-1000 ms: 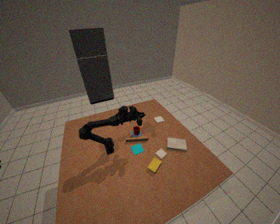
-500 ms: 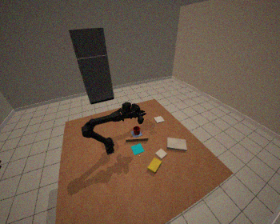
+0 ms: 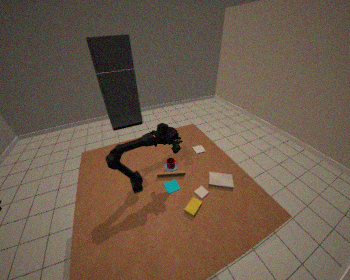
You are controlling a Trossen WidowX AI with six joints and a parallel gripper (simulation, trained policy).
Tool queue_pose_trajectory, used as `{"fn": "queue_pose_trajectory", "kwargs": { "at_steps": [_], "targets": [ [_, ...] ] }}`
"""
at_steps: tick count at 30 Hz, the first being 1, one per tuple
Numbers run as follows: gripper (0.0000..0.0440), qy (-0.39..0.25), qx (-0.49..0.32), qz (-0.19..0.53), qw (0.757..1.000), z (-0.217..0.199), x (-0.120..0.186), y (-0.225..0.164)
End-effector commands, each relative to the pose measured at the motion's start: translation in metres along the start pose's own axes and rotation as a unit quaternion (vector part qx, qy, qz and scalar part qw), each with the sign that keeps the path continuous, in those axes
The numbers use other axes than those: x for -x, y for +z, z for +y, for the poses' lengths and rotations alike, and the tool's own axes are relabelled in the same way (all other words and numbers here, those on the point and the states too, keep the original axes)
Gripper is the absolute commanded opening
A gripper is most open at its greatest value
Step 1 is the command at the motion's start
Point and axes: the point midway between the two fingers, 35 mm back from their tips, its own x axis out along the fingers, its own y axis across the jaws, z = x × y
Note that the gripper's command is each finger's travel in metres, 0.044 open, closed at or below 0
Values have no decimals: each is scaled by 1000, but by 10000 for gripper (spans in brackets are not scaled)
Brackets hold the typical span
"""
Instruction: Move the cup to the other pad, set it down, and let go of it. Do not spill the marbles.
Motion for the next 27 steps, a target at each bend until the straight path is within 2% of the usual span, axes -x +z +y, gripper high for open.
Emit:
{"fn": "queue_pose_trajectory", "kwargs": {
  "at_steps": [1, 14, 27],
  "targets": [
    [109, -2, -20, 24, 999, 4, -5, -4],
    [117, -27, -98, 106, 989, 17, -14, -16],
    [120, -74, -170, 186, 965, 25, -20, -35]
  ]
}}
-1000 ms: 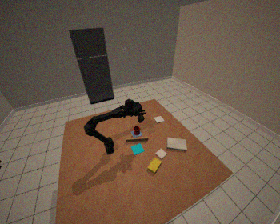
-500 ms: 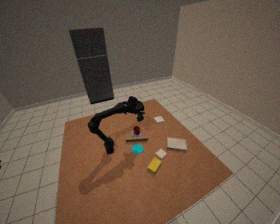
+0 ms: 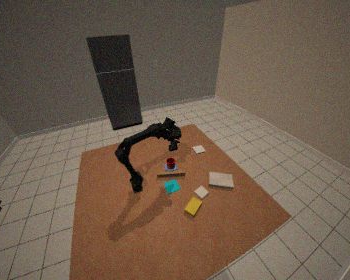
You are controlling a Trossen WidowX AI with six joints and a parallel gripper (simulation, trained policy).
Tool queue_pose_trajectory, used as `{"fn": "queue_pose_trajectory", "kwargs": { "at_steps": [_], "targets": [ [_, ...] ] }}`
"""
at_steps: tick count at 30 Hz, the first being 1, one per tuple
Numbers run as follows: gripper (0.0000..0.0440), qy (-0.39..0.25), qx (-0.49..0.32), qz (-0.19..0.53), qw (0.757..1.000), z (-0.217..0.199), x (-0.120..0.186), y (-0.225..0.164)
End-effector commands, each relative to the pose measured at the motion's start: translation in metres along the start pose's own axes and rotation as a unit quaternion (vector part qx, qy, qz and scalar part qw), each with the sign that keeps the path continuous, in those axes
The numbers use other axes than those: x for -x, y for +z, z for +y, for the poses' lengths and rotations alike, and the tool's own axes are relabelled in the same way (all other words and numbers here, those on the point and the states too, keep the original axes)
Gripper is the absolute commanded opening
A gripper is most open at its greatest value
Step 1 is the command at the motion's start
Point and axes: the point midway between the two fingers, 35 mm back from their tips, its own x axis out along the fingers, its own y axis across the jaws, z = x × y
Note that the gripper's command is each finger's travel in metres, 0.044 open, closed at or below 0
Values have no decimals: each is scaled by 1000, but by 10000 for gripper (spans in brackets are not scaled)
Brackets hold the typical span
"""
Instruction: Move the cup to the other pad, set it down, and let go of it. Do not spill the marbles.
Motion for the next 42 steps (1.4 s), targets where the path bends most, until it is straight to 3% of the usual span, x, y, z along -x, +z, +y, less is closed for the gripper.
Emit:
{"fn": "queue_pose_trajectory", "kwargs": {
  "at_steps": [1, 21, 42],
  "targets": [
    [120, -15, -20, 23, 999, 0, -5, -6],
    [121, -140, -96, 121, 978, -21, -25, -38],
    [149, -287, -108, 209, 929, -64, -44, -78]
  ]
}}
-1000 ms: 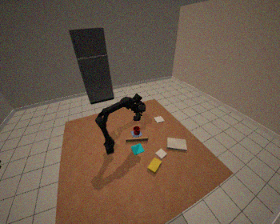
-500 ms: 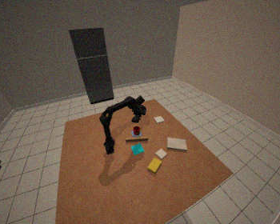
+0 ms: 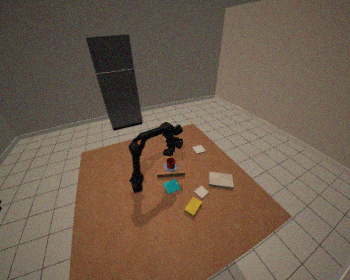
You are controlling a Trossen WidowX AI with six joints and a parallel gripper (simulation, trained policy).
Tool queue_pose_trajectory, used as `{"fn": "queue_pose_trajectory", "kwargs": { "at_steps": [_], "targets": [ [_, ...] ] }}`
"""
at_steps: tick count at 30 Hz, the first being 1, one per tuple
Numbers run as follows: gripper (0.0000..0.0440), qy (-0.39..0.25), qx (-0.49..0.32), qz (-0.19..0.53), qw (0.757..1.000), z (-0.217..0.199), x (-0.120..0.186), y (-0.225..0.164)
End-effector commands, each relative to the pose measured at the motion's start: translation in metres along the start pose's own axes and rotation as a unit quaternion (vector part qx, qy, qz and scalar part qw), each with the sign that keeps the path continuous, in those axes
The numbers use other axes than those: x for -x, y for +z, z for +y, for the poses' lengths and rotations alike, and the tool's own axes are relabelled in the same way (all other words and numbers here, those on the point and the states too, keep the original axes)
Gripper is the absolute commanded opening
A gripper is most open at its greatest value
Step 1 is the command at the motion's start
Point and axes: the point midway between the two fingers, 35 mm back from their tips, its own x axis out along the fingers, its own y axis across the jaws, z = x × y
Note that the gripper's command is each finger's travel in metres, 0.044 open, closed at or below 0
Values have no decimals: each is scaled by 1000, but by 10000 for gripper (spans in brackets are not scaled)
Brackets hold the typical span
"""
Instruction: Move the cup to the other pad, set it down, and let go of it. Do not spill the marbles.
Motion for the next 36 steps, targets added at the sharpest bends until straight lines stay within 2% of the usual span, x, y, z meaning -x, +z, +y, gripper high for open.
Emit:
{"fn": "queue_pose_trajectory", "kwargs": {
  "at_steps": [1, 17, 36],
  "targets": [
    [150, -28, -5, 10, 1000, -5, -10, -2],
    [167, -106, -21, 33, 994, -22, -55, -13],
    [178, -149, -2, 50, 988, -38, -119, -25]
  ]
}}
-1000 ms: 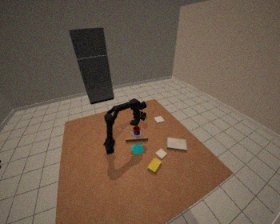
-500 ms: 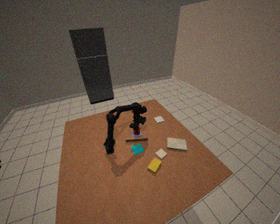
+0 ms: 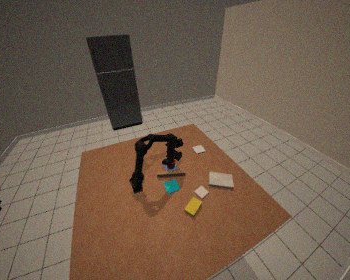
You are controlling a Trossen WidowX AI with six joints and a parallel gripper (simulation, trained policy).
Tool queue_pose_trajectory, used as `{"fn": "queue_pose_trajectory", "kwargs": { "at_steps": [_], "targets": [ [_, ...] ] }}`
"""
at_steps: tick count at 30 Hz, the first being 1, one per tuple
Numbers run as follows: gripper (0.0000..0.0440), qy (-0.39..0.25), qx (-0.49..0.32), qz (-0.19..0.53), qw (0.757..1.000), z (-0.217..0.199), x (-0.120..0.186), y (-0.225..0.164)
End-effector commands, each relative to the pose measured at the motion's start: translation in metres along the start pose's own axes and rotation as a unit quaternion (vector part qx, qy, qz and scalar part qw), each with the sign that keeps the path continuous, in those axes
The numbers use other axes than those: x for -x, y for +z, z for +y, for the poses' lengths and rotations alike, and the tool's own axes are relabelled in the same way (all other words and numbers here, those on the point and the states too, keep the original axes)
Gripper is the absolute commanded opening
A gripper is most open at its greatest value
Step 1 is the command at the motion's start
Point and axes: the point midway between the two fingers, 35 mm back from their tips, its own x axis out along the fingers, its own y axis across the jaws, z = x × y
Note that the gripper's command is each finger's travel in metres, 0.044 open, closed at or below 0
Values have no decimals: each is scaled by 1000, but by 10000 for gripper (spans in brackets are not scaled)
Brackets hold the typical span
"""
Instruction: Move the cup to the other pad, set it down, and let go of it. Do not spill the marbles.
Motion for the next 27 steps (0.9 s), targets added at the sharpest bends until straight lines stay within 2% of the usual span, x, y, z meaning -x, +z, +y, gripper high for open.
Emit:
{"fn": "queue_pose_trajectory", "kwargs": {
  "at_steps": [1, 3, 9, 11, 27],
  "targets": [
    [178, -10, 12, 3, 1000, 0, -15, -1],
    [171, -11, 20, 5, 1000, 0, -22, -2],
    [32, -12, 44, 2, 999, -2, -33, -2],
    [9, -11, 48, -1, 999, -3, -32, -1],
    [0, 12, 22, -5, 1000, -14, -3, 3]
  ]
}}
